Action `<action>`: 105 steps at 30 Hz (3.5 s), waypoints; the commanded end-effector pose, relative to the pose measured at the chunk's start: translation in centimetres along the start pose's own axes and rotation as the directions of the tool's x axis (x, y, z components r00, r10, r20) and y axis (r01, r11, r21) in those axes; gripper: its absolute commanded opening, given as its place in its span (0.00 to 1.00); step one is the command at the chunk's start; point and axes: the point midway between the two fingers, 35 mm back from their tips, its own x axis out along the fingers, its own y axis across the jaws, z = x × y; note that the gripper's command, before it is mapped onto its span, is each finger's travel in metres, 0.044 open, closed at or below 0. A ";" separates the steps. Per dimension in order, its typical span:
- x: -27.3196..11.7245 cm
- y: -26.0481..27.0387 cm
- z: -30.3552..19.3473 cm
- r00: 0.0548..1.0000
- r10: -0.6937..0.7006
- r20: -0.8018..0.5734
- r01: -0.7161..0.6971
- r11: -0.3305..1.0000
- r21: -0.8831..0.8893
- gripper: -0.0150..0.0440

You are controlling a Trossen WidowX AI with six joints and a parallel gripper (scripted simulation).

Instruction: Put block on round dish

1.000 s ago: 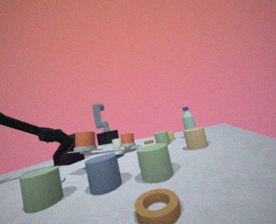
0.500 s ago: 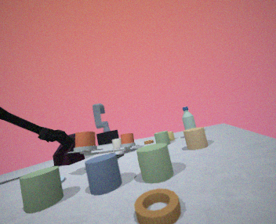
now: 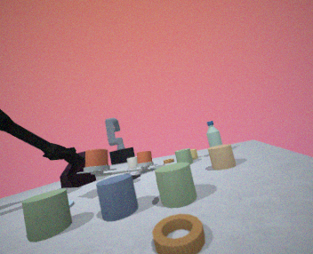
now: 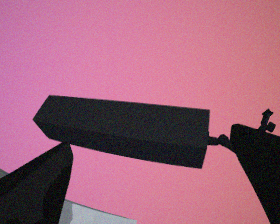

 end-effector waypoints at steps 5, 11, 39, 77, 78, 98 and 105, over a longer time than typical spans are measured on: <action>-2.6 0.2 5.7 0.990 0.038 0.138 -0.049 0.996 0.075 1.00; -4.1 0.4 8.3 0.977 0.060 0.206 -0.080 0.993 0.090 1.00; -25.4 10.4 23.3 0.682 0.497 0.537 -0.697 0.664 0.271 1.00; -74.8 14.7 5.4 -0.022 0.934 0.358 -0.975 0.059 -0.215 1.00; -75.3 14.5 4.2 -0.022 0.934 0.355 -0.971 0.065 -0.229 1.00; -74.9 9.6 -13.1 -0.063 0.784 0.617 -0.847 0.285 -0.448 1.00; -74.4 8.9 -14.2 -0.099 0.742 0.663 -0.834 0.301 -0.462 1.00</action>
